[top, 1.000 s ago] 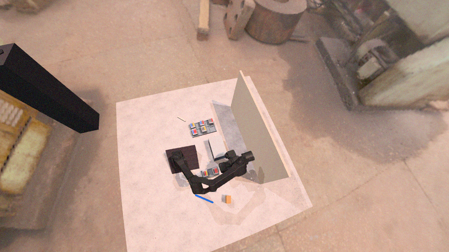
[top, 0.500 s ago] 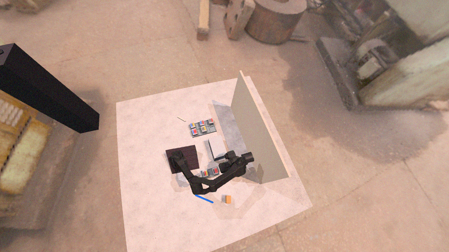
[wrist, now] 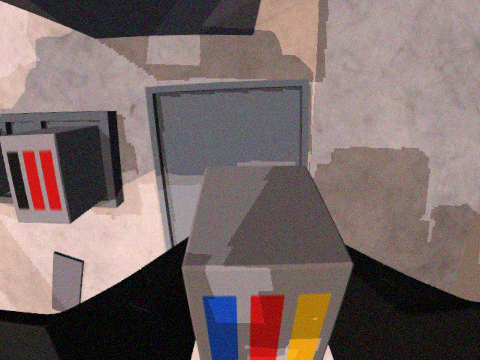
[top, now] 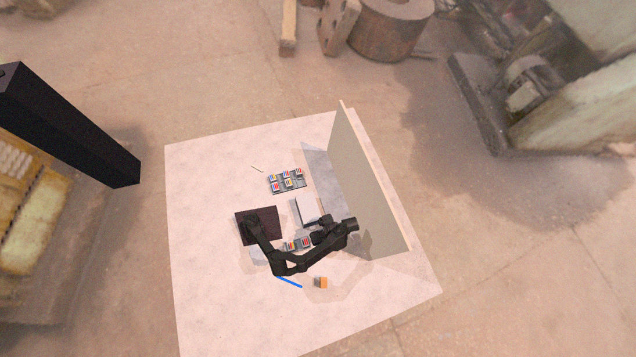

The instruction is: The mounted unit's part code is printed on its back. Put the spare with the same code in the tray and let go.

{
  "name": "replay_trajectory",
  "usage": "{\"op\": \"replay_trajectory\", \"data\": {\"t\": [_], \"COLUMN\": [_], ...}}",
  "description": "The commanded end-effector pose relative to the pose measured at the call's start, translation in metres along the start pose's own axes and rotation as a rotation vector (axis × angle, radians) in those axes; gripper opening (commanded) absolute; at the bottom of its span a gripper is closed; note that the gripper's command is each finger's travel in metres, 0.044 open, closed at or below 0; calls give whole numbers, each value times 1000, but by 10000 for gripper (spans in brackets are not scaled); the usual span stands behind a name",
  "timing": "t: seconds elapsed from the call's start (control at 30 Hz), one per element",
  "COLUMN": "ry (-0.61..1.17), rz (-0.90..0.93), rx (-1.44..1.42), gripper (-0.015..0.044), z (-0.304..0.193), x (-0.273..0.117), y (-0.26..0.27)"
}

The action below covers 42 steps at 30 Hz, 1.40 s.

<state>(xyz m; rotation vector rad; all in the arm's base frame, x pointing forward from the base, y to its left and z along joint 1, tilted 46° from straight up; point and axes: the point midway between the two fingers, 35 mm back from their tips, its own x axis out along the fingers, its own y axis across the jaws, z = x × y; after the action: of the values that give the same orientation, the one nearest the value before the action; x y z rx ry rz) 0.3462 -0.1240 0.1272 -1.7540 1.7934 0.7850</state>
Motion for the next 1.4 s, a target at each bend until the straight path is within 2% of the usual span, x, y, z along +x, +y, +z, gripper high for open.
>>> {"op": "replay_trajectory", "data": {"t": [0.0, 1.37], "ry": [5, 10], "rz": [2, 2], "rx": [-4, -3], "gripper": [0, 0], "z": [0, -2], "x": [5, 39], "y": [1, 5]}}
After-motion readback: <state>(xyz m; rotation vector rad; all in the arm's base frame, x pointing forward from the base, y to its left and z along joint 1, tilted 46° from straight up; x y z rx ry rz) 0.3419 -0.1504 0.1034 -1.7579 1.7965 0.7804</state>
